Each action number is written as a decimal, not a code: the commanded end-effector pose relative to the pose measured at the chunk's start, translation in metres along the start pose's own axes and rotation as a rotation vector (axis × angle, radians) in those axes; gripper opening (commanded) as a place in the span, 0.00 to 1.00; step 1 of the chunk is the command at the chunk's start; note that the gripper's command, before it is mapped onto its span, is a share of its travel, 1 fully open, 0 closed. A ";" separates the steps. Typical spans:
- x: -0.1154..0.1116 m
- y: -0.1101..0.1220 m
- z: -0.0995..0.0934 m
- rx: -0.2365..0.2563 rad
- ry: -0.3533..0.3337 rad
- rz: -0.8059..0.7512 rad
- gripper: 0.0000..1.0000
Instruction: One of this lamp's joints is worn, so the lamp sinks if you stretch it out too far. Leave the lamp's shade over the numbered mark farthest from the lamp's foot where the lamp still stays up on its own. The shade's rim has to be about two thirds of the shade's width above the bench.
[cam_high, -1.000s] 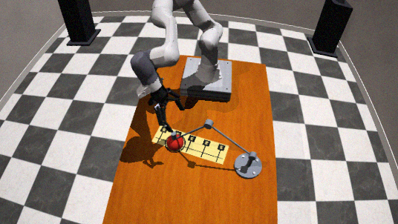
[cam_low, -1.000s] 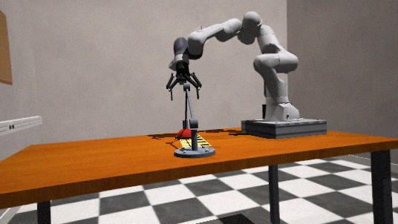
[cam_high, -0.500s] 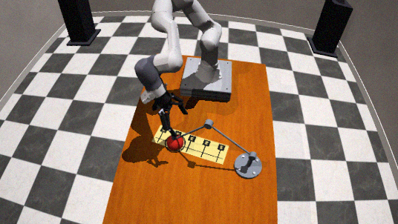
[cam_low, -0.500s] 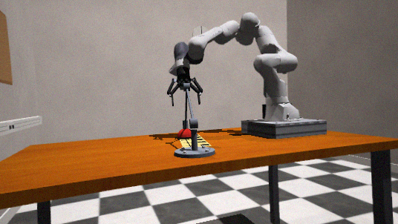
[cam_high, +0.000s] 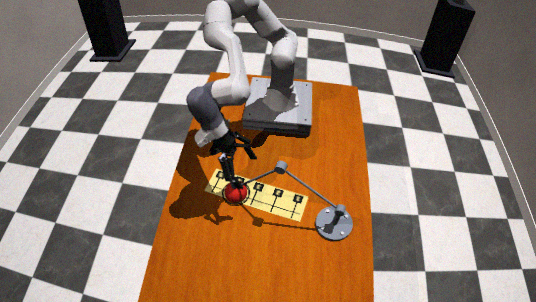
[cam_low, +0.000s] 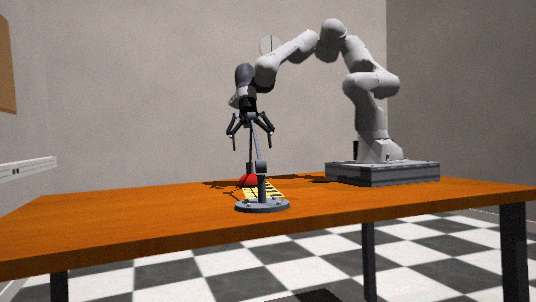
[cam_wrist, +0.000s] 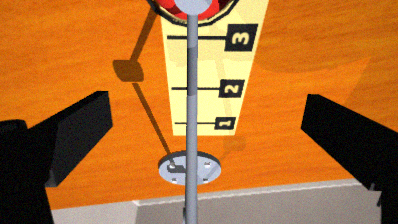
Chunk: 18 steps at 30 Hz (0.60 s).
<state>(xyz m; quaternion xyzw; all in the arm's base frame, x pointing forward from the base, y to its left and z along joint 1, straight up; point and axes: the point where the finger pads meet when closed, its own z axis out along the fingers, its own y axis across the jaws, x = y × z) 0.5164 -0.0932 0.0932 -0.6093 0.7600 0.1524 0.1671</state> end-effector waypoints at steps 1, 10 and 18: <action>0.000 -0.004 0.005 0.012 0.001 0.002 1.00; 0.000 -0.003 0.027 0.007 0.000 -0.002 1.00; 0.000 -0.003 0.040 0.006 0.000 -0.004 1.00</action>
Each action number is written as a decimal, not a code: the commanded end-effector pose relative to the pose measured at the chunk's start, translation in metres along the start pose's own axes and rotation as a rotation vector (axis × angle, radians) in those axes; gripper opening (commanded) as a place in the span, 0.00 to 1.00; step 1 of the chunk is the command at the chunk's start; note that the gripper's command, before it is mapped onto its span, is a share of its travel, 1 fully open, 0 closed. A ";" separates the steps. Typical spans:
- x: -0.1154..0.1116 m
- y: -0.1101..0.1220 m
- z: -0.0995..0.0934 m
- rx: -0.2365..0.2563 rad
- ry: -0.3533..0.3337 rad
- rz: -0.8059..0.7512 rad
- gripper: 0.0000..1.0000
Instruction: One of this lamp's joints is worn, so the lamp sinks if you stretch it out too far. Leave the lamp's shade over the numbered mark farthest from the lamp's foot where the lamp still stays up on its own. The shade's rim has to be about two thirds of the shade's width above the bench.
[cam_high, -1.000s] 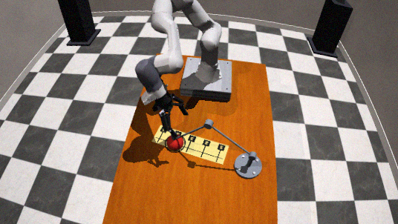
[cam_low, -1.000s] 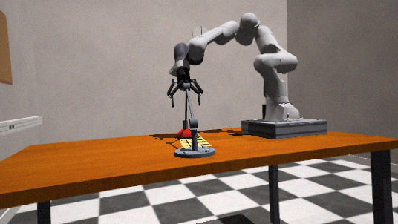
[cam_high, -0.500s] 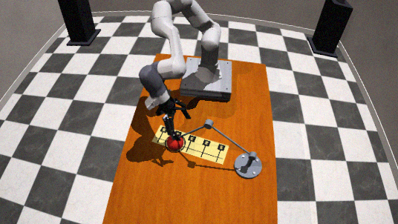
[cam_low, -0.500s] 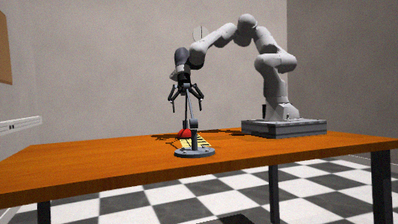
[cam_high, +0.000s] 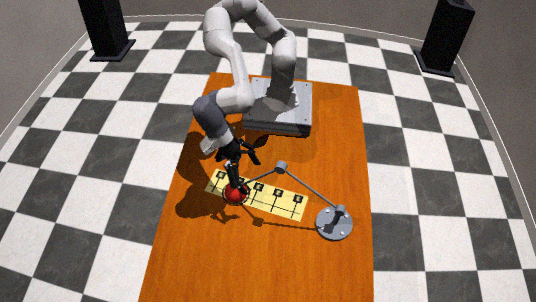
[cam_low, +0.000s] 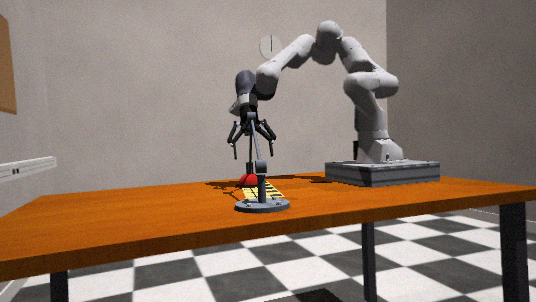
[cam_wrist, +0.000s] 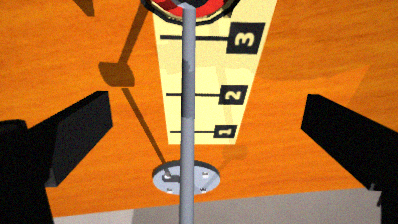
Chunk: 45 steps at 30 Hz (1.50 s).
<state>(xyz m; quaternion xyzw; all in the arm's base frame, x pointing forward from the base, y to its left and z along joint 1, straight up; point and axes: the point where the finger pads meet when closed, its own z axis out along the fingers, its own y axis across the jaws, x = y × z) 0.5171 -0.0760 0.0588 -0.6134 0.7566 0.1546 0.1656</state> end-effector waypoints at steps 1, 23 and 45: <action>0.001 -0.005 0.002 0.015 0.001 0.005 1.00; 0.002 -0.013 0.006 0.033 0.002 0.010 0.10; 0.002 -0.012 0.005 0.030 0.003 0.007 0.10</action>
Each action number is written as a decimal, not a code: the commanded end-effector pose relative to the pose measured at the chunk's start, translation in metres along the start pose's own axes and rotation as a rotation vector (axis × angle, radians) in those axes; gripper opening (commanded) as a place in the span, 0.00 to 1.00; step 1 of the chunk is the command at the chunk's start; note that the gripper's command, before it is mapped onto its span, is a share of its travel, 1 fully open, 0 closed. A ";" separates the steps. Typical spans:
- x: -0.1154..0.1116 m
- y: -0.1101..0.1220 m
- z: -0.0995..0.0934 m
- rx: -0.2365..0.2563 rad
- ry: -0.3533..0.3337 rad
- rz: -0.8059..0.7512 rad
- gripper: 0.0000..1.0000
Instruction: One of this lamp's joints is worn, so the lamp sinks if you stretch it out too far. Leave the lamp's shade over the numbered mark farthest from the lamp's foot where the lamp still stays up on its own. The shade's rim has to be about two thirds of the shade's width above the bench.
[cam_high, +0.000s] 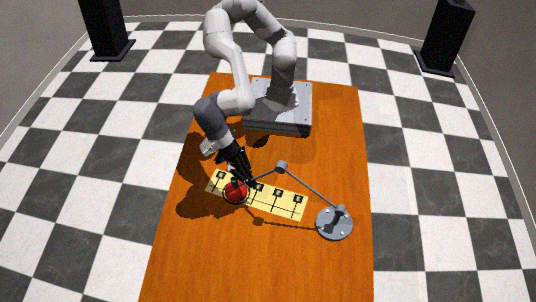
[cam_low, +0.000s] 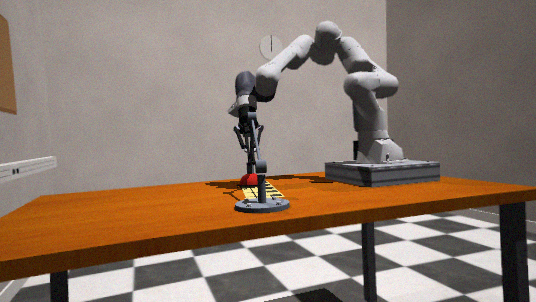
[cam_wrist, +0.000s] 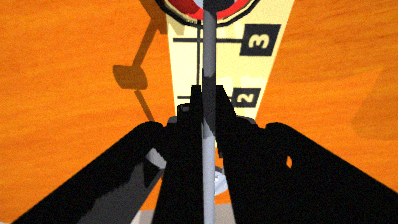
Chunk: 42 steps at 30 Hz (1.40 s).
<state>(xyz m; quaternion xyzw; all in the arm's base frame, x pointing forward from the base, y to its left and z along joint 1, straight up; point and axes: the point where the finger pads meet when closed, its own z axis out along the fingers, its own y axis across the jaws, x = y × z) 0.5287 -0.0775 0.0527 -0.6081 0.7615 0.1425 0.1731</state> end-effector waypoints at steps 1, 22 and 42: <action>0.000 0.000 0.000 0.000 0.000 -0.001 0.10; -0.045 -0.003 -0.014 0.006 -0.002 0.004 0.10; -0.066 -0.005 -0.019 0.006 0.004 -0.002 0.10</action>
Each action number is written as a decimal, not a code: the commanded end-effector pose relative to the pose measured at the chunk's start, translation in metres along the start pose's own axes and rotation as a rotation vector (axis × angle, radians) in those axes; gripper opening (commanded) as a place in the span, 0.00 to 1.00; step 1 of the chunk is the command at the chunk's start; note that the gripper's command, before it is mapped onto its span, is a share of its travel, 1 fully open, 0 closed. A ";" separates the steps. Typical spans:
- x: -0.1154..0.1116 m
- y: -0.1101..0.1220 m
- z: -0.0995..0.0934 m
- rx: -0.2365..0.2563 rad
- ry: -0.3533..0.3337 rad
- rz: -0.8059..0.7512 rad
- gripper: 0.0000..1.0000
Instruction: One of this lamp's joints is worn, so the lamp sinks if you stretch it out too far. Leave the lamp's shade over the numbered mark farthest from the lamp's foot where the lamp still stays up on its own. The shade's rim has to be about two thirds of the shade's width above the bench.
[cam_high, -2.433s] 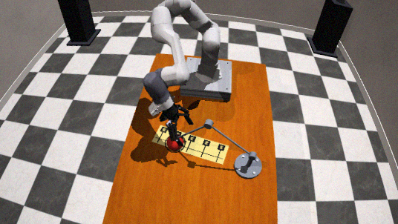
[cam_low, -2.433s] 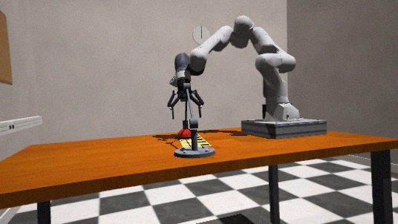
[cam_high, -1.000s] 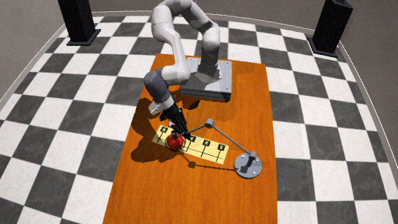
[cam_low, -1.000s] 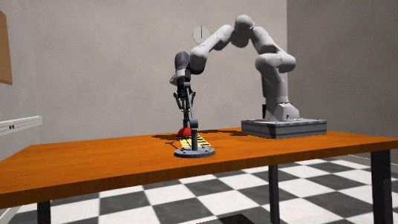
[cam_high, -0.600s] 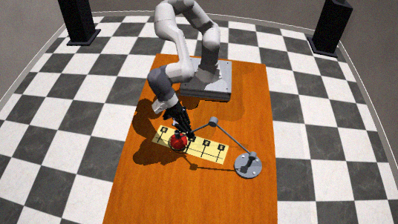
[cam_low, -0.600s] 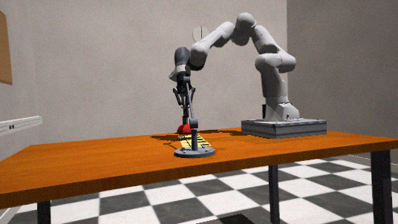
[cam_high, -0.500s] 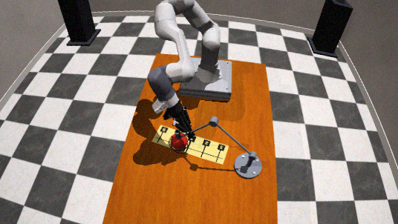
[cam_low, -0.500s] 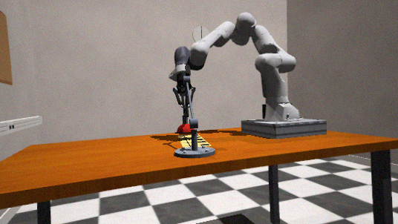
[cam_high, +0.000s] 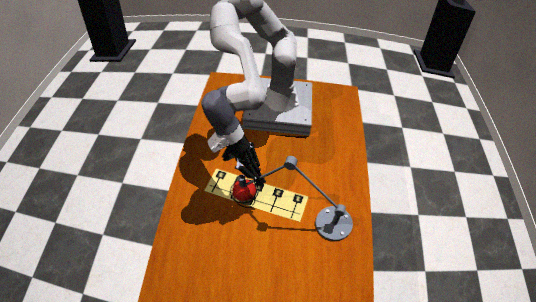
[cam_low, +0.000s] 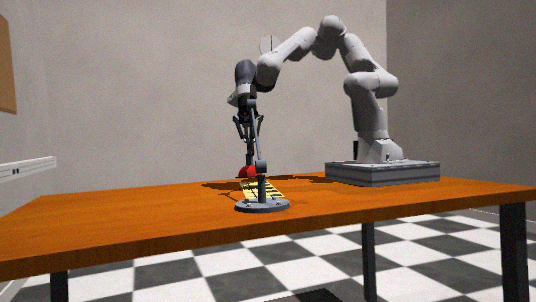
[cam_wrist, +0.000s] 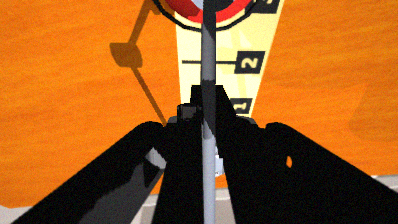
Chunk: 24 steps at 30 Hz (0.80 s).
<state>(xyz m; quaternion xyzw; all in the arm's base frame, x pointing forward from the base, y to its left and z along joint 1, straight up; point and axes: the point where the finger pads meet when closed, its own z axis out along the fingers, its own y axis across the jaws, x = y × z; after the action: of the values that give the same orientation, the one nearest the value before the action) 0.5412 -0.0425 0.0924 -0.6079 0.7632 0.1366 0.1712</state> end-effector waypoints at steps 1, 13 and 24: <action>-0.016 -0.001 0.000 -0.002 -0.007 -0.003 0.10; -0.030 -0.001 -0.003 -0.003 -0.005 -0.001 0.10; -0.039 -0.001 -0.003 -0.004 -0.010 -0.003 0.10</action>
<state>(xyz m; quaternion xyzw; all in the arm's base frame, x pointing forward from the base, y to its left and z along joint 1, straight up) 0.5464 -0.0230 0.1061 -0.6082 0.7627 0.1385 0.1707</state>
